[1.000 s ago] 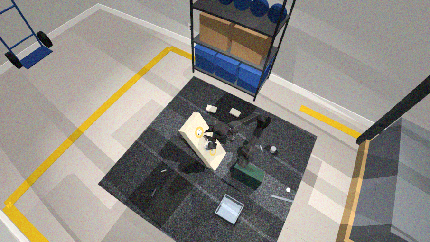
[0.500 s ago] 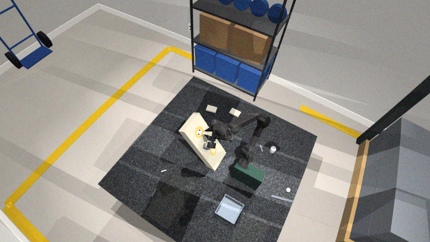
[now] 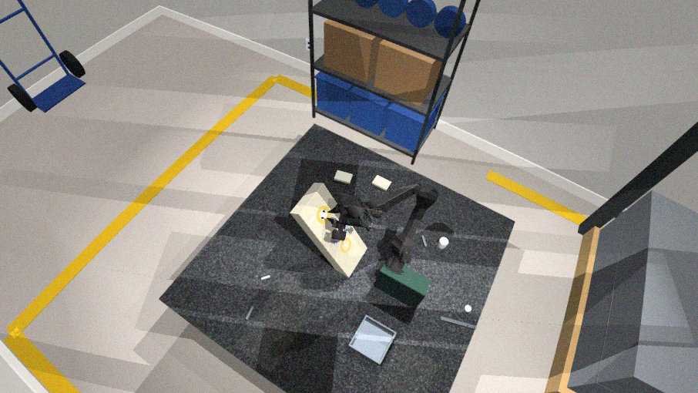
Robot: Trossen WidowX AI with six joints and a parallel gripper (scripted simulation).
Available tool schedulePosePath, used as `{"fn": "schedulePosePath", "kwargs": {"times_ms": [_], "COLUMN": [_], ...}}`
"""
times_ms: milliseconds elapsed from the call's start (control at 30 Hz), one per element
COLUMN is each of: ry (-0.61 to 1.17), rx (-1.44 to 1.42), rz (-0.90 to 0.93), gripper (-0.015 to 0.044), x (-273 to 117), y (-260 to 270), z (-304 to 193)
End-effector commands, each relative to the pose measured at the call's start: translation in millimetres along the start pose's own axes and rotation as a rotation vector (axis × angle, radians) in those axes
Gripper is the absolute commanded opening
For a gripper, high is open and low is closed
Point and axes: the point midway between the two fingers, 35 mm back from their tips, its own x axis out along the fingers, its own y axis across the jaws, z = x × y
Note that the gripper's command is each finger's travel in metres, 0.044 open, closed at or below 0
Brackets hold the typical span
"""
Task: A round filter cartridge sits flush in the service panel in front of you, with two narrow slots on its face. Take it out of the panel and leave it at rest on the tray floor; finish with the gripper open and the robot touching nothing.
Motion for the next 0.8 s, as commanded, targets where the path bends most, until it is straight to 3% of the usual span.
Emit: {"fn": "schedulePosePath", "kwargs": {"times_ms": [0,767], "ry": [-0.001,0.002], "rx": [-0.011,-0.012], "rz": [-0.005,0.003], "gripper": [0.0108,0.0108], "x": [8,25], "y": [-2,-2], "z": [2,4]}}
